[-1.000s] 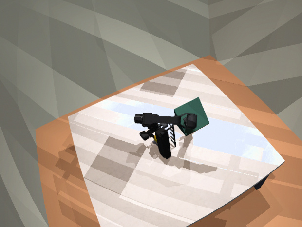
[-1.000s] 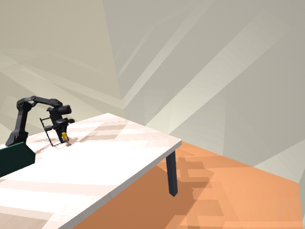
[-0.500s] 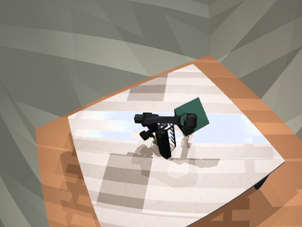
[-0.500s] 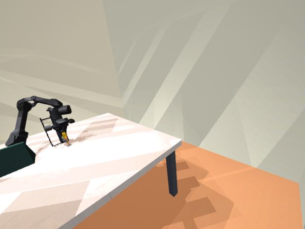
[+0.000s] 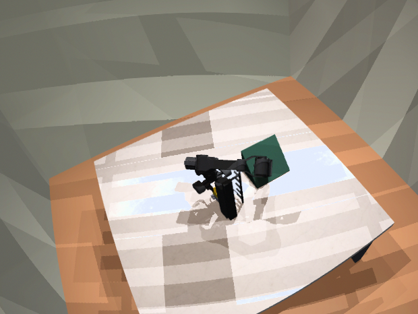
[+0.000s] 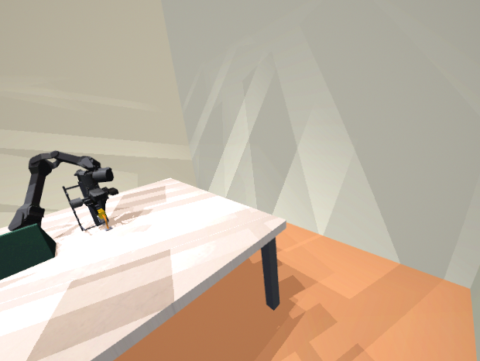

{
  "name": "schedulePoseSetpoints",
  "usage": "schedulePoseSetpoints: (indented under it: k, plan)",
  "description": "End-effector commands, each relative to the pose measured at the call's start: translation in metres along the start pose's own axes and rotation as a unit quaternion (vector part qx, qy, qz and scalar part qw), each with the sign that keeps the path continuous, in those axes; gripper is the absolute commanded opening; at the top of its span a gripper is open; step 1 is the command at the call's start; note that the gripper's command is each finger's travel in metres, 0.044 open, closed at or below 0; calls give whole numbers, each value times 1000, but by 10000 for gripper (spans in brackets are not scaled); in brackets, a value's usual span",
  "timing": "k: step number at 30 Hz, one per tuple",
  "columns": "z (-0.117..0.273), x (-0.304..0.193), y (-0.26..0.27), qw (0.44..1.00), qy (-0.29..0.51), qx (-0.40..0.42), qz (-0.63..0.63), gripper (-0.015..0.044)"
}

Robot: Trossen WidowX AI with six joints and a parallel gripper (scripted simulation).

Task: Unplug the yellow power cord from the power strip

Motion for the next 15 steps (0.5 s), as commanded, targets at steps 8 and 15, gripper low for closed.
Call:
schedulePoseSetpoints:
  k: [8, 15]
  plan:
    - [10, 35, 10, 1000, -30, 9, 0, 0]
    - [12, 46, 11, 1000, -30, 9, 0, 0]
Point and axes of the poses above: the point midway between the two fingers, 35 mm back from their tips, its own z axis back along the fingers, its own y axis across the jaws, x = y × z, the point moved 4 cm from there along z, back along the fingers, and after that the axes turned 15 degrees about -z, right-handed, at the moved point
